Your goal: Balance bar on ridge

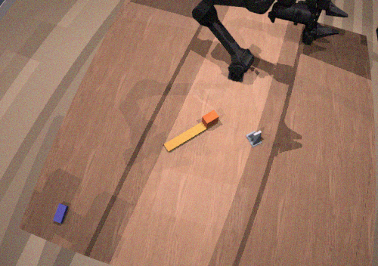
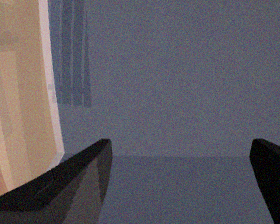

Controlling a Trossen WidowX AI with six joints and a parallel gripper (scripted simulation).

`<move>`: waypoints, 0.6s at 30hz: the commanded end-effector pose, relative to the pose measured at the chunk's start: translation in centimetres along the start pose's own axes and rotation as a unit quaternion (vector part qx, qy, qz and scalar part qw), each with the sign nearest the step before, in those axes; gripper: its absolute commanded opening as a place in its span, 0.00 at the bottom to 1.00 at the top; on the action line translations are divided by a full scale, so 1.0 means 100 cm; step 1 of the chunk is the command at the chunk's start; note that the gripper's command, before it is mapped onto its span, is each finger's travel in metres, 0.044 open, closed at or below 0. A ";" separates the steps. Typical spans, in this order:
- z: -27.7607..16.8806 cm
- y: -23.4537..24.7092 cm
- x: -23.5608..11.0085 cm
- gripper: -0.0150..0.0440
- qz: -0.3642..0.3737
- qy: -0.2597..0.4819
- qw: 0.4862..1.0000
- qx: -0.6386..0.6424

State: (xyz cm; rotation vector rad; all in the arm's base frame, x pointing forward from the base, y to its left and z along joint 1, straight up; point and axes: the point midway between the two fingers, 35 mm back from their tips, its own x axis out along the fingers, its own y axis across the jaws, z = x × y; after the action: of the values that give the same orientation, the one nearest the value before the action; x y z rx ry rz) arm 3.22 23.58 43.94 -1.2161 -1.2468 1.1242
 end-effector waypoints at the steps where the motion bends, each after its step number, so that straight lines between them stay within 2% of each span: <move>1: -0.021 0.008 0.007 0.79 0.026 0.040 0.998 0.048; 18: -0.106 0.053 0.013 0.79 0.106 0.207 0.943 0.240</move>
State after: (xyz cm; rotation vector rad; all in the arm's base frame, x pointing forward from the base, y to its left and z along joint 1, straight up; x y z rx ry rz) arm 12.32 25.13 39.68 -1.1723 -0.6030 1.1831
